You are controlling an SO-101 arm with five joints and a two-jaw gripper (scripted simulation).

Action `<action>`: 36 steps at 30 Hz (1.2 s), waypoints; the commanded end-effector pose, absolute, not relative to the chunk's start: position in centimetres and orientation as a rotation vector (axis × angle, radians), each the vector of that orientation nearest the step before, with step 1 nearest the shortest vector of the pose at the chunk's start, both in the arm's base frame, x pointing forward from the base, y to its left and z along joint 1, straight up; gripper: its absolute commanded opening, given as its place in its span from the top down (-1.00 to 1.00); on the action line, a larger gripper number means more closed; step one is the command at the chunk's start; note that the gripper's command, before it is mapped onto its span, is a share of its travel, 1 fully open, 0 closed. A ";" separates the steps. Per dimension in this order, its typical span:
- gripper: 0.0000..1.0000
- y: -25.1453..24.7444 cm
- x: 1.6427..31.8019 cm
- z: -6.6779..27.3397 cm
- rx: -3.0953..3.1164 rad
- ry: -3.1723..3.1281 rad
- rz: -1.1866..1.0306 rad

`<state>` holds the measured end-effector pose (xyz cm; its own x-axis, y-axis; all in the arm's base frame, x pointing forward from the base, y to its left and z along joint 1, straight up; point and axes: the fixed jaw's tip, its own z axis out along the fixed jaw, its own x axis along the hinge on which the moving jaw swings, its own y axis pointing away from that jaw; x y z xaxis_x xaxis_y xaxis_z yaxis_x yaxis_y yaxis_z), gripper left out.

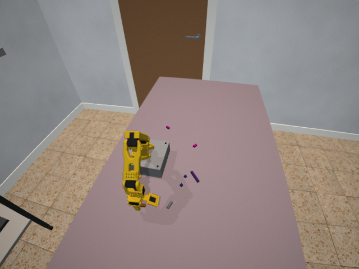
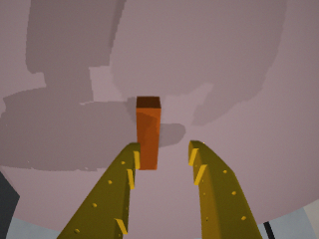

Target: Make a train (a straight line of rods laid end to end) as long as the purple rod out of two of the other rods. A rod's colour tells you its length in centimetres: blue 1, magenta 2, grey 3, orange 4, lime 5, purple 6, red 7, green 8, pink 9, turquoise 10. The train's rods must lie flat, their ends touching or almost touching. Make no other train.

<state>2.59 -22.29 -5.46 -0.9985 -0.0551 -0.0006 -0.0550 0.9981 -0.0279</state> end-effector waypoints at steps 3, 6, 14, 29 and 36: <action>0.81 -21.2 2.3 -6.7 -0.089 3.143 0.050; 0.85 -21.2 2.3 -6.7 -0.089 3.143 0.050; 0.93 -21.2 2.3 -6.7 -0.089 3.143 0.050; 1.00 -21.2 2.3 -6.7 -0.089 3.143 0.050; 1.00 -21.2 2.3 -6.7 -0.089 3.143 0.050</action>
